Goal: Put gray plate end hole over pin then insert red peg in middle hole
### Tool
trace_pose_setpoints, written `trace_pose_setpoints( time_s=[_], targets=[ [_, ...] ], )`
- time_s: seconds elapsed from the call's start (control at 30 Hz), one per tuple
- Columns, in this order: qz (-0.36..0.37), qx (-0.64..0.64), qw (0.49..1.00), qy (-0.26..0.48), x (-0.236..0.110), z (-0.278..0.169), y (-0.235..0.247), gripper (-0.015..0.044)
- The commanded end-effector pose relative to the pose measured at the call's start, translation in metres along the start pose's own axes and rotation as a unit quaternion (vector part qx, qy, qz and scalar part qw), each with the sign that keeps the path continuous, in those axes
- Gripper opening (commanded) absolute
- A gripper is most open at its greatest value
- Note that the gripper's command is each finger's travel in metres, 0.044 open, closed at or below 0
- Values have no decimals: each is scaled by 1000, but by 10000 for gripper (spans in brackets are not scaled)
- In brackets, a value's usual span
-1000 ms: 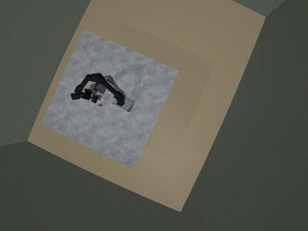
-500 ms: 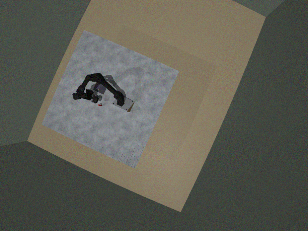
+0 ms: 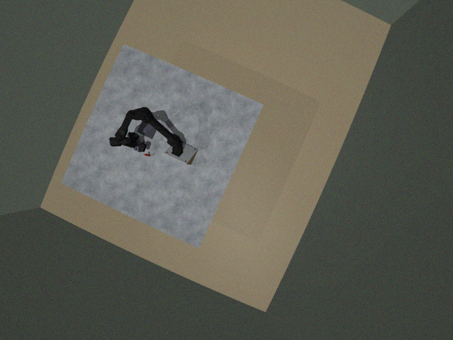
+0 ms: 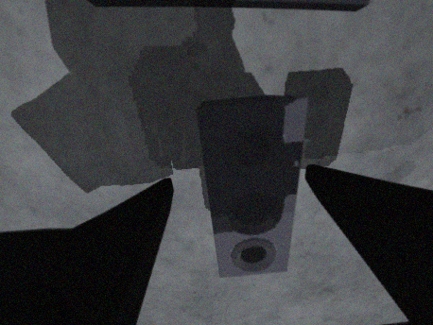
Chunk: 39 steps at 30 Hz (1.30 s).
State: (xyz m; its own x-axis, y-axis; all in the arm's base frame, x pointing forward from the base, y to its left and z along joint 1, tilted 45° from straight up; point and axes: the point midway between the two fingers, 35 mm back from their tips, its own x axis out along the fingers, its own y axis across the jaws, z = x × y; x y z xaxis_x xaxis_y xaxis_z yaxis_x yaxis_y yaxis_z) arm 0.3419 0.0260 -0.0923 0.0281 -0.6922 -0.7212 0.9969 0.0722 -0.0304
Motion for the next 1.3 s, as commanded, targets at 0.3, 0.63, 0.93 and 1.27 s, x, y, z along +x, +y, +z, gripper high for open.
trace_pose_setpoints(
  time_s=[0.3, 0.63, 0.93, 1.27],
  targets=[
    [0, -4, 1000, -4, 9, 1, -2, 282],
    [0, -4, 1000, -4, 9, 1, -2, 118],
    [0, -4, 1000, -2, -4, -1, 0, 0],
    [1, -4, 1000, 0, -34, -3, 1, 0]
  ],
)
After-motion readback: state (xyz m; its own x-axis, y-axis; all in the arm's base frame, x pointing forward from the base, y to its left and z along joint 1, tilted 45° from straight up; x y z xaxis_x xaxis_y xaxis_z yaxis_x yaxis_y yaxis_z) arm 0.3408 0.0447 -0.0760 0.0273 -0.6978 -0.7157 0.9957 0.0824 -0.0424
